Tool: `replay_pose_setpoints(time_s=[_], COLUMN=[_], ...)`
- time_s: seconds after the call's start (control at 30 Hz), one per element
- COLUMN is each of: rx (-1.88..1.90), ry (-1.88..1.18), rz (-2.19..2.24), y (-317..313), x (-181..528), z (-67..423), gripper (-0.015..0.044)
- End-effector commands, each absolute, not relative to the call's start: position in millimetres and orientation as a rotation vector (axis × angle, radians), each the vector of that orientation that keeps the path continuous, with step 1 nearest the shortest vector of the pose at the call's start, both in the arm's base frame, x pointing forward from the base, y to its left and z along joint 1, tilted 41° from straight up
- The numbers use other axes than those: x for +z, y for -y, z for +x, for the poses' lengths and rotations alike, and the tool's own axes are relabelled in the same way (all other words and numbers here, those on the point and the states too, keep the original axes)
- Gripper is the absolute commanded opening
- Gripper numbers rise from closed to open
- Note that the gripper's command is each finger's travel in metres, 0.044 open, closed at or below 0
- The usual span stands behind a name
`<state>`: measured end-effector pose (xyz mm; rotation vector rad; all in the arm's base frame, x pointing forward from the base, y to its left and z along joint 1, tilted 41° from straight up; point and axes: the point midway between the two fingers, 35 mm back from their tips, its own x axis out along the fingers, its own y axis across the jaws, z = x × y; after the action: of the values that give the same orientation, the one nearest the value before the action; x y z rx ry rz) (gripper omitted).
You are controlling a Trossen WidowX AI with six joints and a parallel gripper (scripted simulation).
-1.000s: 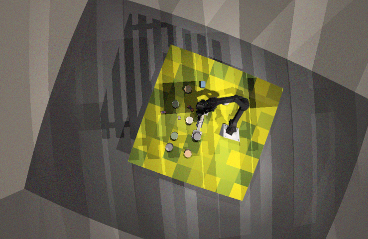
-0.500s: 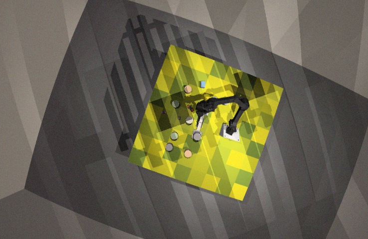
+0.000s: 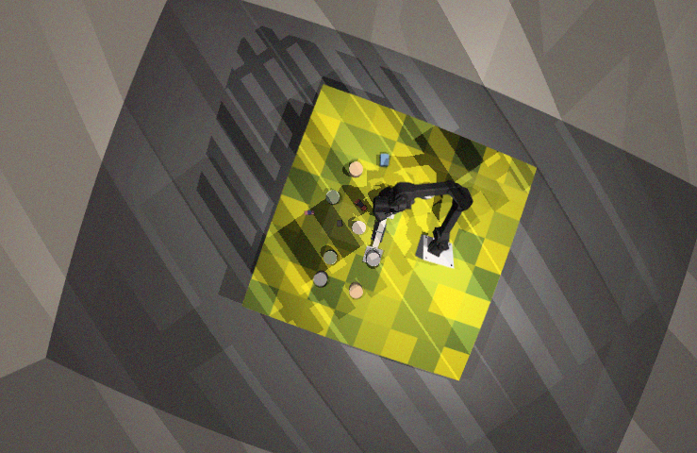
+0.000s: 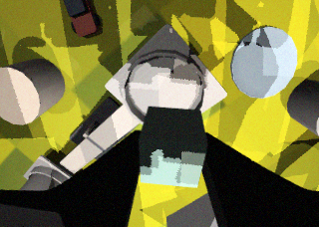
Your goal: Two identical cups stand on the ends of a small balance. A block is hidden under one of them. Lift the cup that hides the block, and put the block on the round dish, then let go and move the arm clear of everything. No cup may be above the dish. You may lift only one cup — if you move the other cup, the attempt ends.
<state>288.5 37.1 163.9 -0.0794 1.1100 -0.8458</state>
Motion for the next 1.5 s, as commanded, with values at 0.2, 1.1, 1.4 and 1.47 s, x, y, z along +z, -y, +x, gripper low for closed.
replay_pose_setpoints(time_s=[0.2,1.1,1.4,1.47], rx=[-0.842,-0.840,-0.853,-0.853], ry=[-1.116,-1.110,-1.100,-1.100], rz=[-0.063,-0.062,-0.078,-0.078], y=[-33.6,106.0,127.9,131.2], x=[176.0,179.1,178.1,174.0], z=[286.2,256.0,245.3,246.6], gripper=[0.0000,0.0000,0.0000,0.0000])
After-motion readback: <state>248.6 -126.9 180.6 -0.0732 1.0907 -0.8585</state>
